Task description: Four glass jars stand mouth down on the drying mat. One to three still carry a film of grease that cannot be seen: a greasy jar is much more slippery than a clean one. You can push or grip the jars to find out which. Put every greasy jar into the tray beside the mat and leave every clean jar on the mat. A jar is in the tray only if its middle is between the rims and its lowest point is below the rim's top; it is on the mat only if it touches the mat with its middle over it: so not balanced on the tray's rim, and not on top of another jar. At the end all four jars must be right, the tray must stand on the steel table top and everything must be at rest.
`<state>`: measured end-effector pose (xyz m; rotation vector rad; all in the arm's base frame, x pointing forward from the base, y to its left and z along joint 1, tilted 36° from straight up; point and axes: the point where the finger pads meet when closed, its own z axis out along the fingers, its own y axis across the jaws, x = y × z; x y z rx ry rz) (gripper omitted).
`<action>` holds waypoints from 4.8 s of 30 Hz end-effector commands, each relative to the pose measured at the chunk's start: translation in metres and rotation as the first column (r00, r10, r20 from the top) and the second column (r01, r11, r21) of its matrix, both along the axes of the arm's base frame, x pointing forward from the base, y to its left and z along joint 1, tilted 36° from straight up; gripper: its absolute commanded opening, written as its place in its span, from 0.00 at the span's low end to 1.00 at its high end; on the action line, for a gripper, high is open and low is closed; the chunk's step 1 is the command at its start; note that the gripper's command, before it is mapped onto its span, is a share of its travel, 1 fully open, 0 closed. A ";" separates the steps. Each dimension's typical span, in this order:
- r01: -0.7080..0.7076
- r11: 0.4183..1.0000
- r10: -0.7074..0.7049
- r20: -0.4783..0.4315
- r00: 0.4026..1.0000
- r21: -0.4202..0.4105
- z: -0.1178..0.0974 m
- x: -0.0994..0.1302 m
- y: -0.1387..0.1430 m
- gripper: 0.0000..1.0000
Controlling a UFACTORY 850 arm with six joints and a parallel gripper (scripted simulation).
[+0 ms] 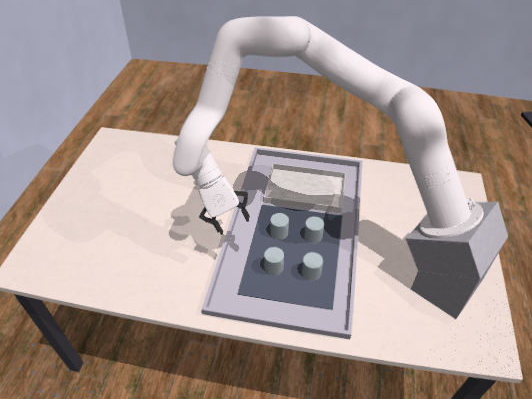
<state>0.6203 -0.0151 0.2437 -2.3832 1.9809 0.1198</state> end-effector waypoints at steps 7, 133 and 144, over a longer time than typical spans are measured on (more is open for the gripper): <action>-0.144 0.985 0.147 0.026 0.989 -0.092 -0.004 -0.025 -0.005 1.00; -0.765 0.220 0.894 -0.189 0.406 -0.605 -0.103 -0.166 -0.071 0.00; -0.765 0.220 0.894 -0.189 0.406 -0.605 -0.083 -0.180 -0.127 0.00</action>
